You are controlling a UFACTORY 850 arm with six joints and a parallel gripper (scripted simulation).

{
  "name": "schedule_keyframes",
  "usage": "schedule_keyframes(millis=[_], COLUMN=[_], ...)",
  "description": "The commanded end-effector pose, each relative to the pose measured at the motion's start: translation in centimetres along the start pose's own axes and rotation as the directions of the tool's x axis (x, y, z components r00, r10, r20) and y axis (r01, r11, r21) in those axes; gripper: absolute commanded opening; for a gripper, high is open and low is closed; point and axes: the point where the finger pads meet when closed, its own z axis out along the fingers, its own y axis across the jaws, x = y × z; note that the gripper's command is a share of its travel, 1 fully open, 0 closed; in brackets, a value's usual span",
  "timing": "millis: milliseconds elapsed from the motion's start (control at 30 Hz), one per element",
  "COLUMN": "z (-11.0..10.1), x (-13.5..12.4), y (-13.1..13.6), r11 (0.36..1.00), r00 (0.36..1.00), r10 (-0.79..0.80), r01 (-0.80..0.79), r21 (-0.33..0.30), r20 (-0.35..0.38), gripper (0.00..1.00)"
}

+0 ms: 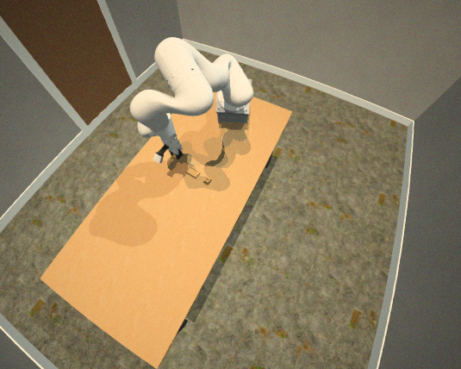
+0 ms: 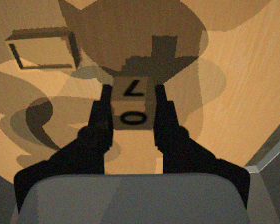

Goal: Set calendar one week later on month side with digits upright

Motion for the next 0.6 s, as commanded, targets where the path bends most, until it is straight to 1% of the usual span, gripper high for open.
schedule_keyframes(millis=[0, 100, 167, 400, 567], z=[2.3, 3.9, 3.9, 6.9, 7.8], x=[0.0, 0.0, 0.0, -0.1, -0.1], y=[0.0, 0.1, 0.1, 0.1, 0.1], r11=[1.000, 1.000, 1.000, 1.000, 1.000], r00=[1.000, 1.000, 1.000, 1.000, 1.000], r10=[0.000, -0.001, -0.001, -0.001, -0.001], r01=[0.000, 0.000, 0.000, 0.000, 0.000], r21=[-0.001, -0.001, -0.001, -0.001, -0.001], r20=[-0.003, -0.003, -0.003, -0.003, -0.003], gripper=[0.29, 0.29, 0.29, 0.29, 0.29])
